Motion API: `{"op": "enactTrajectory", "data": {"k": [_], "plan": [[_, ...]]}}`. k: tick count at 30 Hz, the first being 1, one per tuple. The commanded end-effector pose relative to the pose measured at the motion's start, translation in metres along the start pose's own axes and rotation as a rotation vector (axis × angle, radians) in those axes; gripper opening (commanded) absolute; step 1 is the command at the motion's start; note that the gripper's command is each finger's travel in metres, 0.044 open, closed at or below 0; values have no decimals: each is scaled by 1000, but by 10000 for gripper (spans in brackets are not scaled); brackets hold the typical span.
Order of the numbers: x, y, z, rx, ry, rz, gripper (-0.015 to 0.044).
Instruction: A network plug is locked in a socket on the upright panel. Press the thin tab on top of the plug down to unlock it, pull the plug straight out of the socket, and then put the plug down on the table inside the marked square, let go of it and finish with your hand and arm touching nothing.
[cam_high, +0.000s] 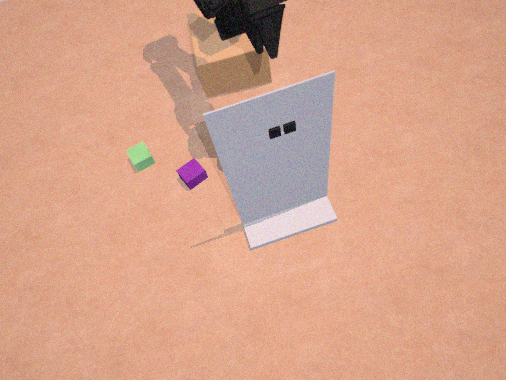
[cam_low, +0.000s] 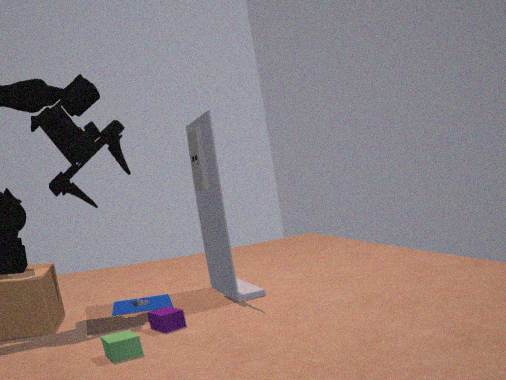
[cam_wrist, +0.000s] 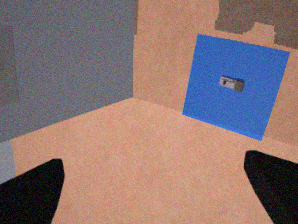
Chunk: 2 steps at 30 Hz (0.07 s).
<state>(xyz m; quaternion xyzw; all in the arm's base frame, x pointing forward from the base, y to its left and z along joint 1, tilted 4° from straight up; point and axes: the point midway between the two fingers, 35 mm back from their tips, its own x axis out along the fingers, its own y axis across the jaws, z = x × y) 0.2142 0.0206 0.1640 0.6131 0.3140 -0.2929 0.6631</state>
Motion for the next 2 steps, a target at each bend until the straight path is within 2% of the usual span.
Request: {"op": "enactTrajectory", "data": {"k": [1, 2], "plan": [[0, 0, 1, 4, -4, -1, 440], [0, 0, 1, 4, -4, -1, 440]]}}
